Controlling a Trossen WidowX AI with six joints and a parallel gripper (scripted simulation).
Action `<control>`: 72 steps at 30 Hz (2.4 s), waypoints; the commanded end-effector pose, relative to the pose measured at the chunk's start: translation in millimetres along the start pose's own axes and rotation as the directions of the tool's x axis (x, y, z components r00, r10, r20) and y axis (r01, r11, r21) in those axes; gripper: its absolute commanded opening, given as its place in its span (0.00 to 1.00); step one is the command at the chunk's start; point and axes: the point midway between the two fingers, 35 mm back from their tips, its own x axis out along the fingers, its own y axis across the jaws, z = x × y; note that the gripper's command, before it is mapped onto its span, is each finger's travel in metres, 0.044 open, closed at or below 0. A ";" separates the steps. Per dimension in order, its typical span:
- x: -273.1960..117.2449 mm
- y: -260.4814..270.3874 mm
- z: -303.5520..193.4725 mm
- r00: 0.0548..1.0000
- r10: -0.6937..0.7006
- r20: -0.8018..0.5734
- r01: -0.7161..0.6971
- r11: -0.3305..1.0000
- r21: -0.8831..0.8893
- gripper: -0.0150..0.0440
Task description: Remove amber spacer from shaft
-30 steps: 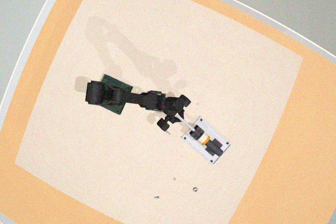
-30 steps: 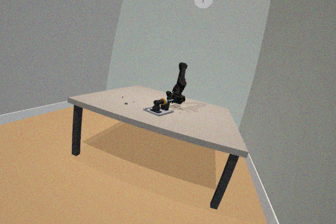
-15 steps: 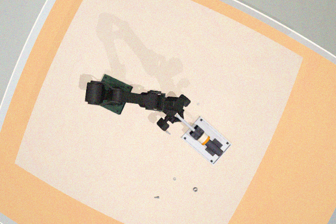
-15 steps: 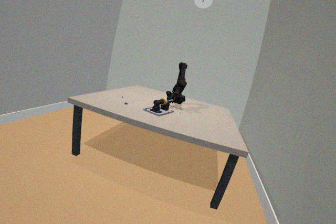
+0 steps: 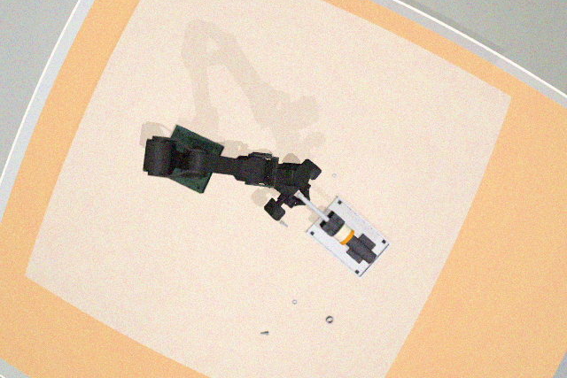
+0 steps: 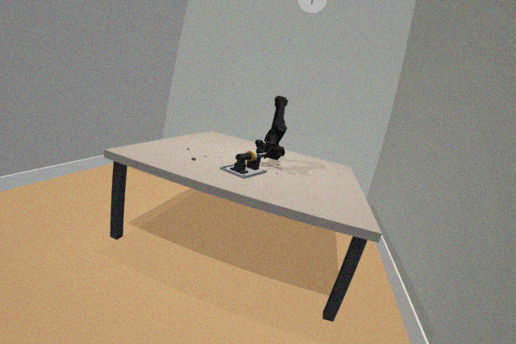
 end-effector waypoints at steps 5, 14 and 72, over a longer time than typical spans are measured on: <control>-0.7 0.6 0.7 1.000 0.003 -0.001 -0.003 1.000 0.005 0.25; -1.2 0.6 1.2 1.000 0.003 -0.001 -0.003 1.000 0.005 0.25; 9.5 -0.6 -11.7 1.000 0.003 -0.002 -0.003 1.000 0.005 0.25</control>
